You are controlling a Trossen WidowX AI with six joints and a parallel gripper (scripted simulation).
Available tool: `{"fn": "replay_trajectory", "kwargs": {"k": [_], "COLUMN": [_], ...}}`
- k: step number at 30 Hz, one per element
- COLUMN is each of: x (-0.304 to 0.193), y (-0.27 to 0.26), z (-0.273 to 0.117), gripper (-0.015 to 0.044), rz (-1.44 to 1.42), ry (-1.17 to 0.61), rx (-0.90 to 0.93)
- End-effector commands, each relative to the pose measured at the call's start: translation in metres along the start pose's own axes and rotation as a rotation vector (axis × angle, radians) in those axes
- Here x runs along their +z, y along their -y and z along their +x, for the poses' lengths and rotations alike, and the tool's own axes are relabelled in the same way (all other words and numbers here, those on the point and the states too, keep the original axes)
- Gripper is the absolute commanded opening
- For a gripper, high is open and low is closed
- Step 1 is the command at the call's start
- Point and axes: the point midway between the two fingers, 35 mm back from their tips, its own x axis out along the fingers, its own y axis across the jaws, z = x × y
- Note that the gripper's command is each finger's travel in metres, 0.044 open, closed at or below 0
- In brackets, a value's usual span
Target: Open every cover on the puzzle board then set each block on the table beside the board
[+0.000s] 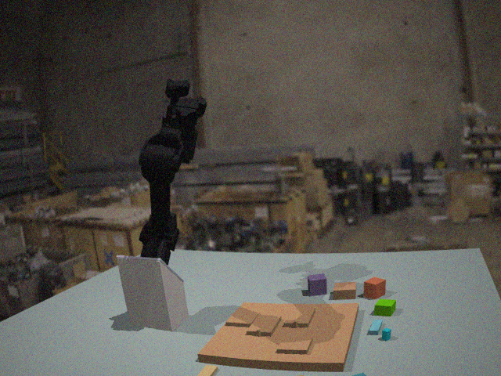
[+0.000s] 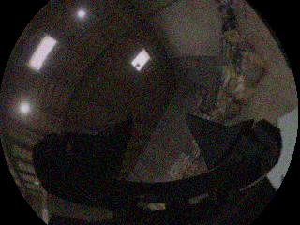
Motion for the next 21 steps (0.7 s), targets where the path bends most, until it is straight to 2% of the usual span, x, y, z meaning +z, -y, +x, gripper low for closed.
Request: {"fn": "replay_trajectory", "kwargs": {"k": [1, 15, 21], "x": [0.000, 0.010, 0.019], "y": [0.000, 0.051, 0.074], "z": [0.000, 0.008, 0.007], "gripper": [0.0374, 0.0006, 0.0000], "rz": [-0.001, -0.105, -0.154], "ry": [0.000, 0.024, 0.048], "rx": [-0.001, -0.181, -0.269]}}
